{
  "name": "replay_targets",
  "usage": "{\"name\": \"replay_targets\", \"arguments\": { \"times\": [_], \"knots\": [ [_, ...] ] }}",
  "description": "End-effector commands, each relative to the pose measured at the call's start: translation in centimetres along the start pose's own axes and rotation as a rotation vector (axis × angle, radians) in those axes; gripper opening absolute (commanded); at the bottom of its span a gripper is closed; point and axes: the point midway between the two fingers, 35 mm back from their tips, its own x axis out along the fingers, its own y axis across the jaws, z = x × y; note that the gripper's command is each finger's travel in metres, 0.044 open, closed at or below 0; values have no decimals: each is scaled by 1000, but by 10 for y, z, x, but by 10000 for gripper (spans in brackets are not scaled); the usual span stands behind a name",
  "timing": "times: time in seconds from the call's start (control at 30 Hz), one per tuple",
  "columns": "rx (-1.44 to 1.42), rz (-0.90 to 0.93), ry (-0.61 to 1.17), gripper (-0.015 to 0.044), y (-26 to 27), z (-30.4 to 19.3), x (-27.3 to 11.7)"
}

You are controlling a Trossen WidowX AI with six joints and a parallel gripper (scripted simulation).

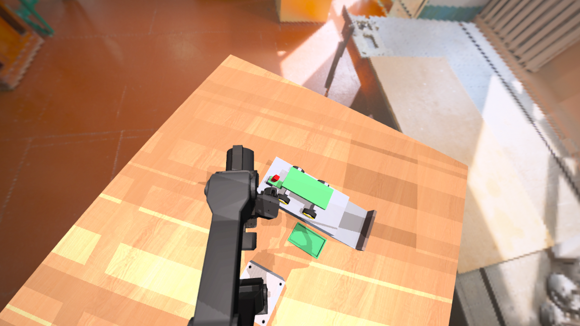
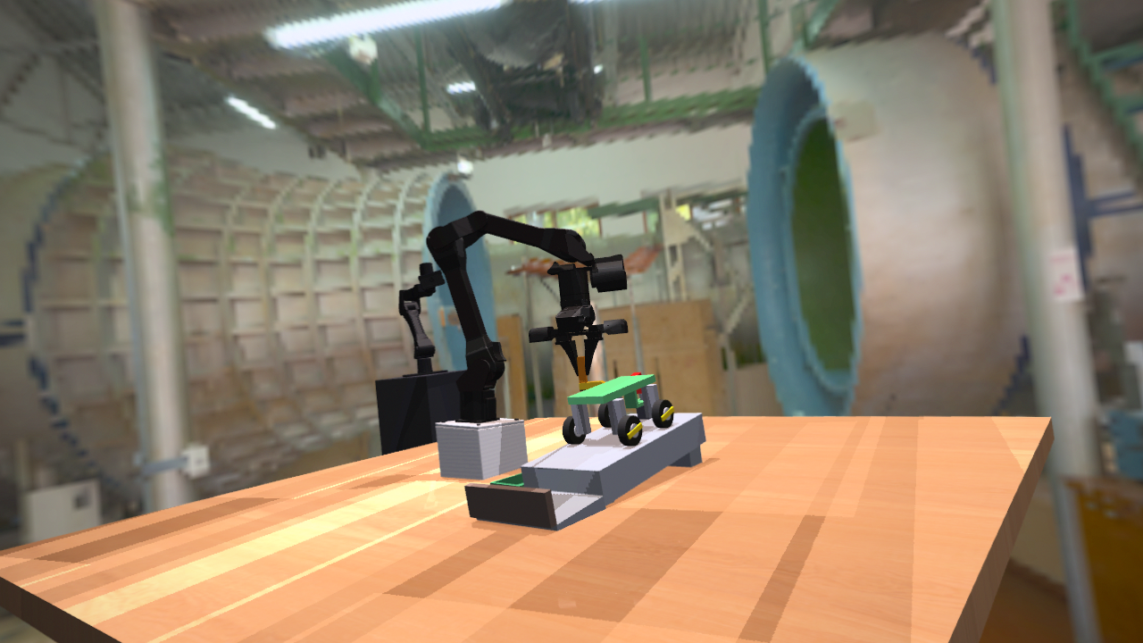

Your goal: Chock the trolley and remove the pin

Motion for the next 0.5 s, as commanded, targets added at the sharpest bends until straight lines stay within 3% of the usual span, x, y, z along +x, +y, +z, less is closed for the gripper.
{"name": "replay_targets", "arguments": {
  "times": [0.0,0.2,0.47],
  "knots": [
    [-3,6,-3,0,0,1,-9],
    [-48,6,-3,0,0,1,-9],
    [-319,4,-3,0,0,1,-9]
  ]
}}
